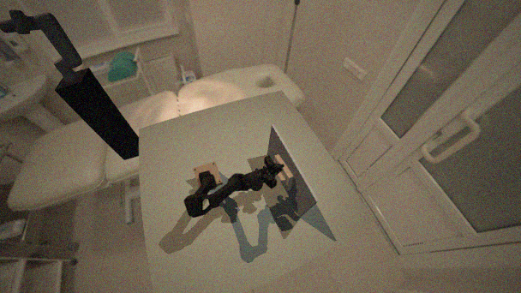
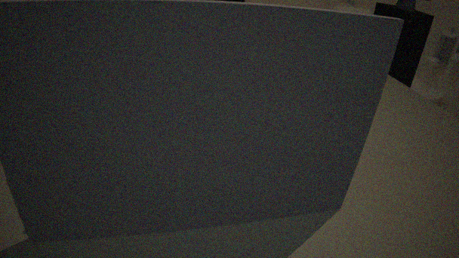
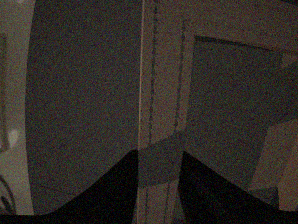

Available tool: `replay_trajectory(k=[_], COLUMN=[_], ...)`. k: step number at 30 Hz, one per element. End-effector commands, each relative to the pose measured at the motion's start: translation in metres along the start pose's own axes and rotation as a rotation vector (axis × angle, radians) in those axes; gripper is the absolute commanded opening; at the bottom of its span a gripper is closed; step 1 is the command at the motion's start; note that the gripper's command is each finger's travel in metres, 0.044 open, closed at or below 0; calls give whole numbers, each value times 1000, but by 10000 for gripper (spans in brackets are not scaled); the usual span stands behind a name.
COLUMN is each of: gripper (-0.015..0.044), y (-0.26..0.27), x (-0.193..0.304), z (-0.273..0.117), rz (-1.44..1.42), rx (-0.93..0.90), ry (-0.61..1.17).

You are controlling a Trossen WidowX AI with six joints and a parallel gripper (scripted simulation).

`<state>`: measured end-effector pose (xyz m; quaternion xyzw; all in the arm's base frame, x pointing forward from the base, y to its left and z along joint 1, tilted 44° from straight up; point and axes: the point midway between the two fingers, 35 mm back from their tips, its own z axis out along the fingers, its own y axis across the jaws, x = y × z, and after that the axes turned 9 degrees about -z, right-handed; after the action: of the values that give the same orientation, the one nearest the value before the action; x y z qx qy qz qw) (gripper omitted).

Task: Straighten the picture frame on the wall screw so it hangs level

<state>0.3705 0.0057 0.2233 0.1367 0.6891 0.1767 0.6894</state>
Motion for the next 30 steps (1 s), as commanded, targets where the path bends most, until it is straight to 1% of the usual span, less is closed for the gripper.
replay_trajectory(k=[1,30], gripper=[0,0], y=[3,3], x=[-2,-8], z=[0,0], rz=[2,2], rx=[-14,-14], ry=[-3,-3])
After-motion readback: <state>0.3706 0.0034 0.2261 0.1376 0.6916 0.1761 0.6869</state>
